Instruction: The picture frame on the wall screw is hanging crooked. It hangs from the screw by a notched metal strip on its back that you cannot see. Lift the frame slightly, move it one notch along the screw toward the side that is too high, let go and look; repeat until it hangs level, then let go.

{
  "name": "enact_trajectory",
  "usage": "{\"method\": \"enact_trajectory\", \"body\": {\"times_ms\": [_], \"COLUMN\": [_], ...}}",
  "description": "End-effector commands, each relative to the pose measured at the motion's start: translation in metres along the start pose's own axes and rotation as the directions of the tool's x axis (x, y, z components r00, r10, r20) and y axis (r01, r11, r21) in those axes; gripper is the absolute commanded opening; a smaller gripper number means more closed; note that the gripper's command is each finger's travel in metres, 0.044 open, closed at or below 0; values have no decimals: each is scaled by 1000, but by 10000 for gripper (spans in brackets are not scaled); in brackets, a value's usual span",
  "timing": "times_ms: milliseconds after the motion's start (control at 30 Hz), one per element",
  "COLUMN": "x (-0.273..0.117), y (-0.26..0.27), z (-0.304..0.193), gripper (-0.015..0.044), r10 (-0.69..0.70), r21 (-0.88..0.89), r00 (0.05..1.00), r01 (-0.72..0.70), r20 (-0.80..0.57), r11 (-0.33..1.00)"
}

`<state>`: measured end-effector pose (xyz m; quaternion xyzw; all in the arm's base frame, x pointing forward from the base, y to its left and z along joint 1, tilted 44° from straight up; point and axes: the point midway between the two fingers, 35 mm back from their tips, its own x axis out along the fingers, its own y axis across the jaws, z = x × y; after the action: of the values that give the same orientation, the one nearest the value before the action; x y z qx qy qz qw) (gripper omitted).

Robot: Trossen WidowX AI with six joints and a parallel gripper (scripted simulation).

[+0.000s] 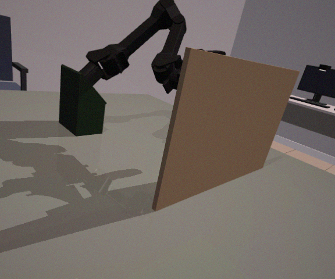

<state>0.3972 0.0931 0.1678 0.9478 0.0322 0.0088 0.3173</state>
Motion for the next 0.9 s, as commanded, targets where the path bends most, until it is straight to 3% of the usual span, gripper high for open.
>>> {"method": "enact_trajectory", "body": {"times_ms": [0,867], "x": [0,0], "y": [2,3], "z": [-1,-7], "gripper": [0,0], "r10": [7,7], "r21": [-5,-4], "r00": [1000,1000], "r01": [-7,-7], "r20": [0,0], "r11": [1000,1000]}}
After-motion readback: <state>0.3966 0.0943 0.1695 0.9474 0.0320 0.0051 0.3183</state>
